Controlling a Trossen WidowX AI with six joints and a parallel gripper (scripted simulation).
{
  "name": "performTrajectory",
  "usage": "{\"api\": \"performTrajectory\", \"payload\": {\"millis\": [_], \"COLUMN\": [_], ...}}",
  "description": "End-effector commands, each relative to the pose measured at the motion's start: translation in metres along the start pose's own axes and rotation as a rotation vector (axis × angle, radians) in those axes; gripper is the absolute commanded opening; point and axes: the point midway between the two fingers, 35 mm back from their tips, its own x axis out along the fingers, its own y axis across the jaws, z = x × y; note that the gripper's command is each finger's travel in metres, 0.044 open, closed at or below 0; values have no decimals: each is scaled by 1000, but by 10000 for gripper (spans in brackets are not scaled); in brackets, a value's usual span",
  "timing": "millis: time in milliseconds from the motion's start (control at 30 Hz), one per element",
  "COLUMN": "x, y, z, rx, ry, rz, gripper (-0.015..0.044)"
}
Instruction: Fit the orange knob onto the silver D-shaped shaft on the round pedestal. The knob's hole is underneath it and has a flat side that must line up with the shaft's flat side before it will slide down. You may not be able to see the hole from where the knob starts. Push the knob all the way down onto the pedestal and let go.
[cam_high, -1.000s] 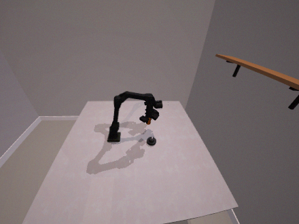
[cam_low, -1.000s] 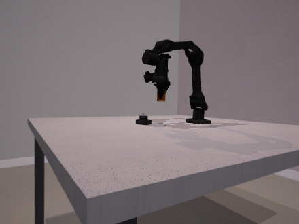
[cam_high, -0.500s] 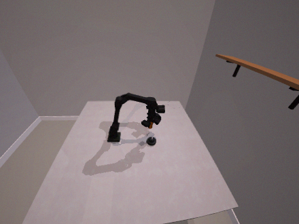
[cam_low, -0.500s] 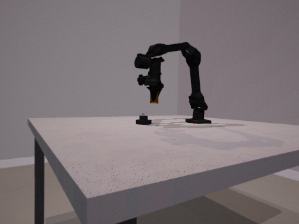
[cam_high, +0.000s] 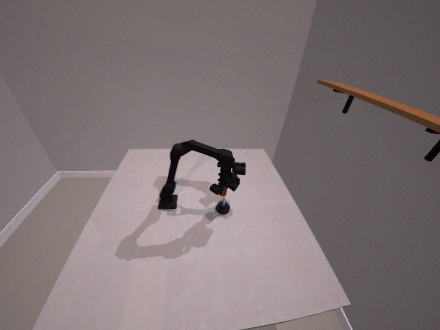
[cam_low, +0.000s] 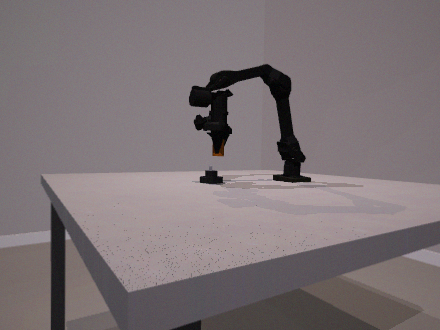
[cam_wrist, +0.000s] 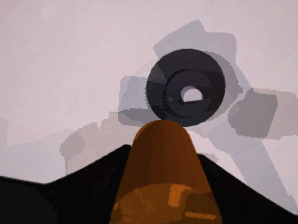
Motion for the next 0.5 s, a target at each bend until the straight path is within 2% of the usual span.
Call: {"api": "performTrajectory", "payload": {"millis": [0,467], "x": [4,11], "y": [-8,-23], "z": [12,29], "rx": [-3,67], "ry": [-1,-2], "rz": [1,2], "gripper": [0,0]}}
